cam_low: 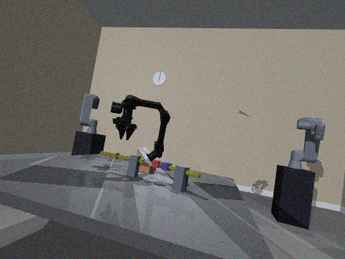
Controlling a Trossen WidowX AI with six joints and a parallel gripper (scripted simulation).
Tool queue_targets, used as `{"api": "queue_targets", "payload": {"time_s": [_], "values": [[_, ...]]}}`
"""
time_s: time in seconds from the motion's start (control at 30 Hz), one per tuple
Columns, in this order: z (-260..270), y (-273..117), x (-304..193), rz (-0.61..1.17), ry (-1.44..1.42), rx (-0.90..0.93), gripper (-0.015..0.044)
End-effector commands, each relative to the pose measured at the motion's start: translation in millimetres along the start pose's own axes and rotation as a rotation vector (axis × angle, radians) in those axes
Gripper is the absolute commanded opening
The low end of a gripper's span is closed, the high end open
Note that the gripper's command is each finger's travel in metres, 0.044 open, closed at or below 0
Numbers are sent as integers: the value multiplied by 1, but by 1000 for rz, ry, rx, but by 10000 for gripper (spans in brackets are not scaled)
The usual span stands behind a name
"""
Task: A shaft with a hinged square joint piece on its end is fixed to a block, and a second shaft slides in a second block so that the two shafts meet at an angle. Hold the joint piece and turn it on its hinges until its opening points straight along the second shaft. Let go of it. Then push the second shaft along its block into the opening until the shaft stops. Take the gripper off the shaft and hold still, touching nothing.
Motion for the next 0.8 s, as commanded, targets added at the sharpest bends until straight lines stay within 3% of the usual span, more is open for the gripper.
{"api": "queue_targets", "payload": {"time_s": [0.0,0.77], "values": [[17,6,-8,5,122,9,440],[96,46,-61,115,870,74,440]]}}
Point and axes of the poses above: the point midway between the two fingers, 35 mm back from their tips, its own y axis out along the fingers, its own z axis across the jaws, x = y × z, the point moved 6 cm from there along -y, back along the fingers, and after that the axes turned 7 degrees about -y, right-handed, at the moved point
